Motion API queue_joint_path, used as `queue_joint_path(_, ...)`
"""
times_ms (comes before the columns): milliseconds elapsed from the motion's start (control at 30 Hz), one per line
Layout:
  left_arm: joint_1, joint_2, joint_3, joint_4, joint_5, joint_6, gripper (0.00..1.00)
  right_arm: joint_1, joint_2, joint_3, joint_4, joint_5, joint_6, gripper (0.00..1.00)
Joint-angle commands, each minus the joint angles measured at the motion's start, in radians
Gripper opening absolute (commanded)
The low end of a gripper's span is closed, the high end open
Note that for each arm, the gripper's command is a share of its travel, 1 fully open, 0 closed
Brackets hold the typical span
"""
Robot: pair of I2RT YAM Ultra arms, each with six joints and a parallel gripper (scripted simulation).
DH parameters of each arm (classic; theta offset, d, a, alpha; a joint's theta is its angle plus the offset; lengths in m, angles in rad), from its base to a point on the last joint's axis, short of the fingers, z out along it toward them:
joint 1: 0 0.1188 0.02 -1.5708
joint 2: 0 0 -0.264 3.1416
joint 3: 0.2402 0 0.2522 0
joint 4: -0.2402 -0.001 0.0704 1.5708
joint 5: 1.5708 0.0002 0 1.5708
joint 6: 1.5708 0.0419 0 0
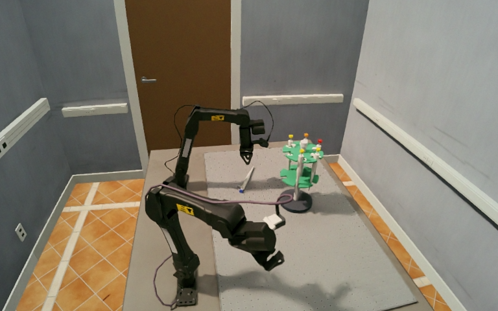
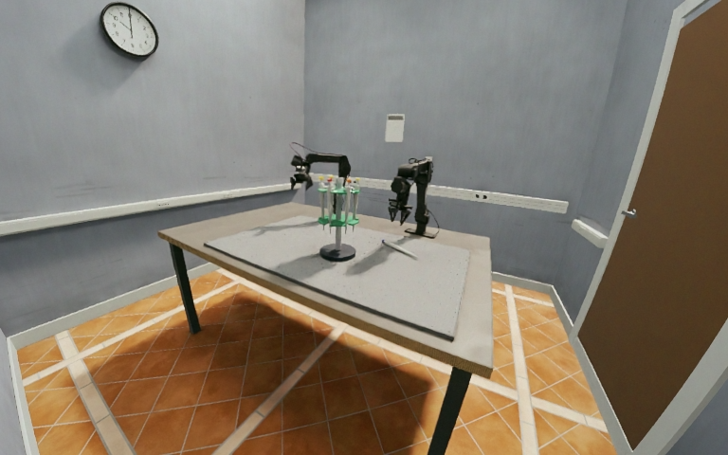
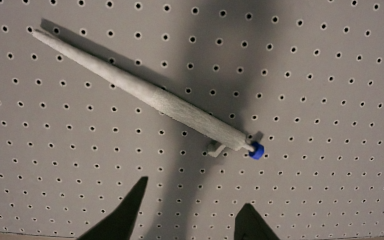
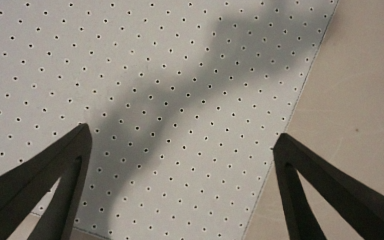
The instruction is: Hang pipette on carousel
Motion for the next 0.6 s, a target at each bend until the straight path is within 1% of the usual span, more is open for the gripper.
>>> queue_joint_path(0, -0.033, 0.027, 0.039, -0.072, -0.094, -0.104, 0.54, -0.012, 0.004, 0.011, 0.014, -0.021, -0.007, 1.0)
queue_joint_path(33, -0.053, 0.056, 0.058, -0.087, -0.095, -0.135, 0.54, -0.012, 0.004, 0.011, 0.014, -0.021, -0.007, 1.0)
queue_joint_path(67, -0.069, 0.063, 0.053, -0.079, -0.095, -0.153, 0.54, -0.012, 0.004, 0.011, 0.014, -0.021, -0.007, 1.0)
queue_joint_path(167, -0.051, 0.071, 0.062, -0.088, -0.095, -0.159, 0.54, -0.012, 0.004, 0.011, 0.014, -0.021, -0.007, 1.0)
queue_joint_path(233, -0.051, 0.053, 0.065, -0.091, -0.095, -0.074, 0.54, -0.012, 0.004, 0.011, 0.014, -0.021, -0.007, 1.0)
queue_joint_path(500, -0.066, 0.052, 0.061, -0.091, -0.098, 0.207, 0.54, -0.012, 0.004, 0.011, 0.014, -0.021, -0.007, 1.0)
queue_joint_path(567, -0.066, 0.052, 0.061, -0.091, -0.098, 0.207, 0.54, -0.012, 0.004, 0.011, 0.014, -0.021, -0.007, 1.0)
